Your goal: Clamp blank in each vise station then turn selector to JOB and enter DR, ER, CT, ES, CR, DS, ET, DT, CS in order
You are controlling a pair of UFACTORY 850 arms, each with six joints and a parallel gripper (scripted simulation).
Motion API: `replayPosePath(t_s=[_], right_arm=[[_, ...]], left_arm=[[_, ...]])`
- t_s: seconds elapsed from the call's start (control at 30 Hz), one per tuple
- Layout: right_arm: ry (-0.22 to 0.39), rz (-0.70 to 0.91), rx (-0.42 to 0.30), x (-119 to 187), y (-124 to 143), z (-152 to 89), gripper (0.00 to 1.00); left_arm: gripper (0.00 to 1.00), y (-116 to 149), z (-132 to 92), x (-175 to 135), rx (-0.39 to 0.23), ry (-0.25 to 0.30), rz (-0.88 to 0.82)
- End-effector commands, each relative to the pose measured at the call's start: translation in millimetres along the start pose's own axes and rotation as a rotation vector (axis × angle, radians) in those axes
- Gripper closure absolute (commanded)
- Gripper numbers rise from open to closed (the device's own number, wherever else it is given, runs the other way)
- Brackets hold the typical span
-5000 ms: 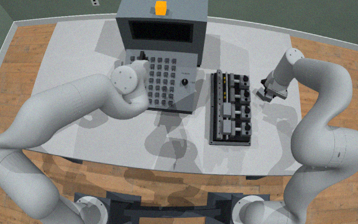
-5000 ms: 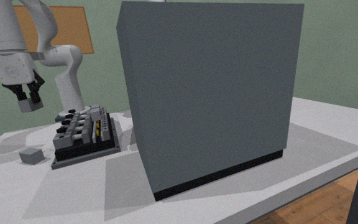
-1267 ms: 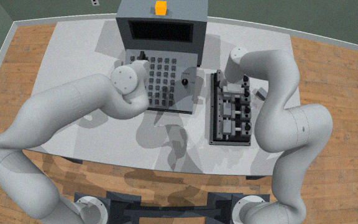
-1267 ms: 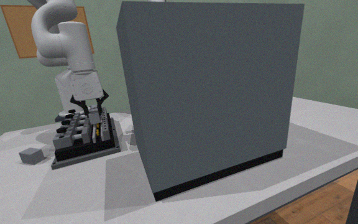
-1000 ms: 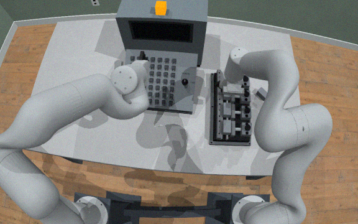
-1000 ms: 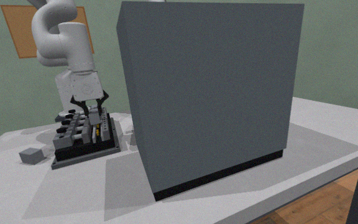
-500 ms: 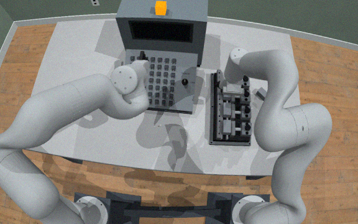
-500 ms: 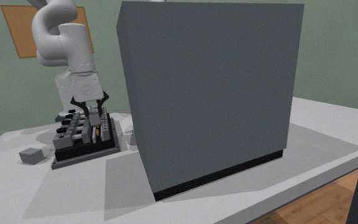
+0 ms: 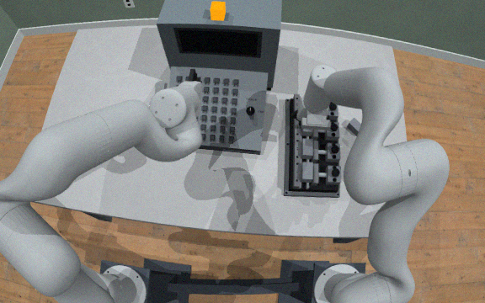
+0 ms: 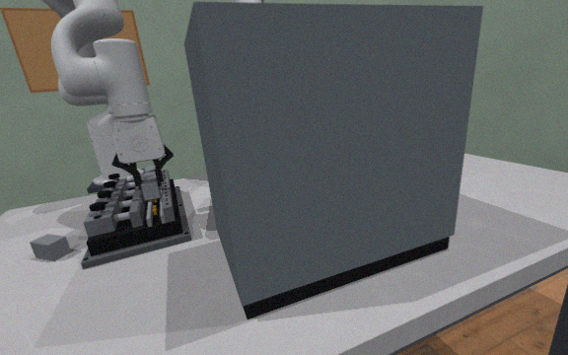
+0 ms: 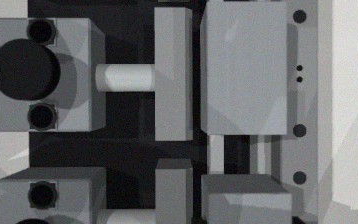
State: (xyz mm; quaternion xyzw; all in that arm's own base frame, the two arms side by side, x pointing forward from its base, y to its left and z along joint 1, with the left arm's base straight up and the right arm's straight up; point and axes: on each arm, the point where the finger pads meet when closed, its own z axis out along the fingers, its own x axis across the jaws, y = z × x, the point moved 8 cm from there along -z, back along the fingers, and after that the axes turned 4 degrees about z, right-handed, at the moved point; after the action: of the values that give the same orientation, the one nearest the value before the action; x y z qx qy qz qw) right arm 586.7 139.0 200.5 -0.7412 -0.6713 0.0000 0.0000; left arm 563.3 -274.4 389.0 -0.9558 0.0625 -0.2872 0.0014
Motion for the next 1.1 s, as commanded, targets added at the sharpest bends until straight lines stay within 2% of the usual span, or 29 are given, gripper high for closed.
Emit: replayPosePath(t_s=[0.0,0.67,0.7,1.07], right_arm=[[0.001,0.0,-0.002,0.2,0.7,-0.3,1.0],[0.001,0.0,-0.002,0.2,0.7,4.2,1.0],[0.001,0.0,-0.002,0.2,0.7,4.2,0.31],[0.001,0.0,-0.002,0.2,0.7,4.2,0.31]], left_arm=[[0.0,0.1,-0.7,1.0,-0.001,0.002,-0.001],[0.0,0.1,-0.7,1.0,-0.001,0.002,-0.001],[0.0,0.1,-0.7,1.0,-0.001,0.002,-0.001],[0.0,0.1,-0.7,1.0,-0.001,0.002,-0.001]])
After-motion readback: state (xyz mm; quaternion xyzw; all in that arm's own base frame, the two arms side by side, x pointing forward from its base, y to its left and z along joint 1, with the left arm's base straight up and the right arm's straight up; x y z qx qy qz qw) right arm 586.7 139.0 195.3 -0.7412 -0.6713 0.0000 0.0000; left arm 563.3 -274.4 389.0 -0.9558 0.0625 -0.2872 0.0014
